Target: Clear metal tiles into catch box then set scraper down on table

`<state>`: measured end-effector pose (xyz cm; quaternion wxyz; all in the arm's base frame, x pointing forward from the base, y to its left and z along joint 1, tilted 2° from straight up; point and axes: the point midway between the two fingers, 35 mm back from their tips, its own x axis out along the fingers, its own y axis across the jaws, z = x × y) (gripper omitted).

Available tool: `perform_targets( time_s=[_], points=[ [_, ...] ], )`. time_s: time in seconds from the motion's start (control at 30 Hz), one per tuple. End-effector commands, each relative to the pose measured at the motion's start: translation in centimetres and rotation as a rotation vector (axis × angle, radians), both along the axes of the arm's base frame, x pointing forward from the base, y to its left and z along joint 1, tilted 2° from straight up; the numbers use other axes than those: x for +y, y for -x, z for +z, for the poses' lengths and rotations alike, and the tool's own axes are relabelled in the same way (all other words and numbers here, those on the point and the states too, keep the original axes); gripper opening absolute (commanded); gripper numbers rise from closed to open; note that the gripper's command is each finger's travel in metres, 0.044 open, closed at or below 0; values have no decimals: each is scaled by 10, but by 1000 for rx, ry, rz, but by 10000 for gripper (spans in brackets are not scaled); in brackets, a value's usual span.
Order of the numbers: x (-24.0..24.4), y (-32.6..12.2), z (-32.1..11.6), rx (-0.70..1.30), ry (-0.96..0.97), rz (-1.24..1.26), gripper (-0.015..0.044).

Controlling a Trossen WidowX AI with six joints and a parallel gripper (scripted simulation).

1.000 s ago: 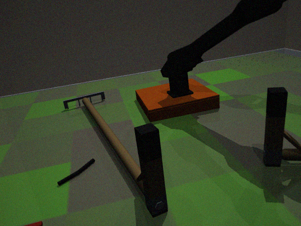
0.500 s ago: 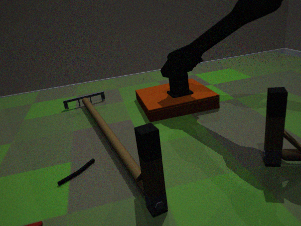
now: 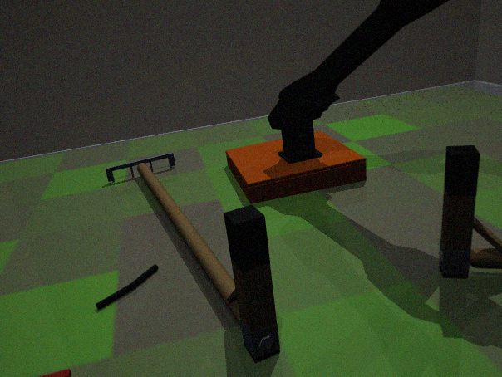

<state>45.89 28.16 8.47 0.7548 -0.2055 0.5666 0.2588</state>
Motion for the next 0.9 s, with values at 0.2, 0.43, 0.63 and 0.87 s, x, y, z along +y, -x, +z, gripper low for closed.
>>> perform_targets(
  time_s=[0.2, 0.43, 0.63, 0.87],
  points=[
    [11, 31, 42, 3, 0, -66, 0],
    [12, 29, 33, 6, 2, -67, 0],
    [13, 27, 18, 11, 5, -68, 0],
    [15, 25, -1, 17, 9, -70, 0]
  ],
)
